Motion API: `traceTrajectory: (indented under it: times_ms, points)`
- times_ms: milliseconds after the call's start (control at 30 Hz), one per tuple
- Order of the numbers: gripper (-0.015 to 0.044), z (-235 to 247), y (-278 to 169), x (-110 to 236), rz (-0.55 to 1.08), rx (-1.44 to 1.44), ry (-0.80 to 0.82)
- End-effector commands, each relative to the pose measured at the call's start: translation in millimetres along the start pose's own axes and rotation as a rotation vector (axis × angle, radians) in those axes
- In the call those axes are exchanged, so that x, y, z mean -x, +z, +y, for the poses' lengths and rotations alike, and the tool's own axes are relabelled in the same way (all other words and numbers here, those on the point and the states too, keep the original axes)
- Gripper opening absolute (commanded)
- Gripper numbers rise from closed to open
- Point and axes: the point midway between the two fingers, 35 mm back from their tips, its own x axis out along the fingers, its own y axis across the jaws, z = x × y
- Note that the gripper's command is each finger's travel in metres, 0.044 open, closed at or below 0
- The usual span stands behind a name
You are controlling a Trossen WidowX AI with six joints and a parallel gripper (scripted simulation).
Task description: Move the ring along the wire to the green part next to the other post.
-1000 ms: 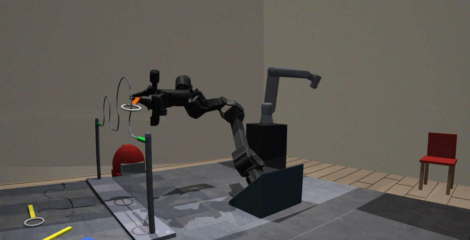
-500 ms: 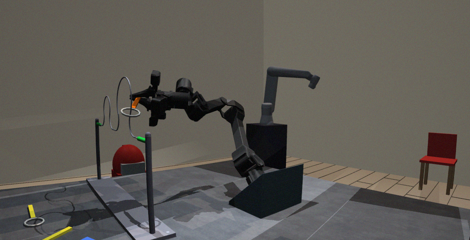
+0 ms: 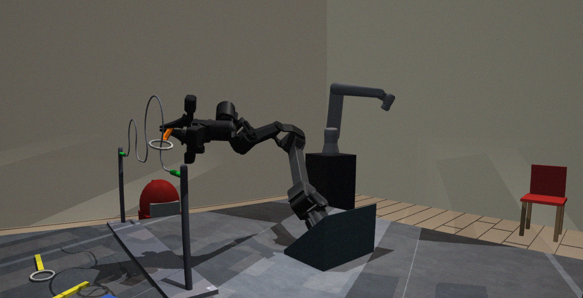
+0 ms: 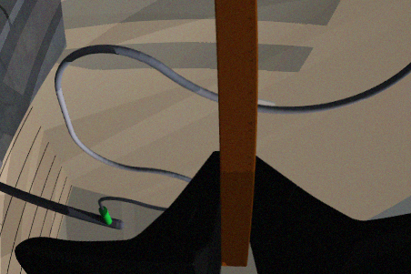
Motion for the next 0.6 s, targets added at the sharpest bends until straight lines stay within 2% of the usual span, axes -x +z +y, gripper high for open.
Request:
traceTrajectory:
  times_ms: [0,567]
  points:
    - [-0.015,11.8,0.3,-1.2,-0.009,-0.052,0.027]
    - [-0.015,70.4,11.6,-1.8,-0.047,-0.384,0.208]
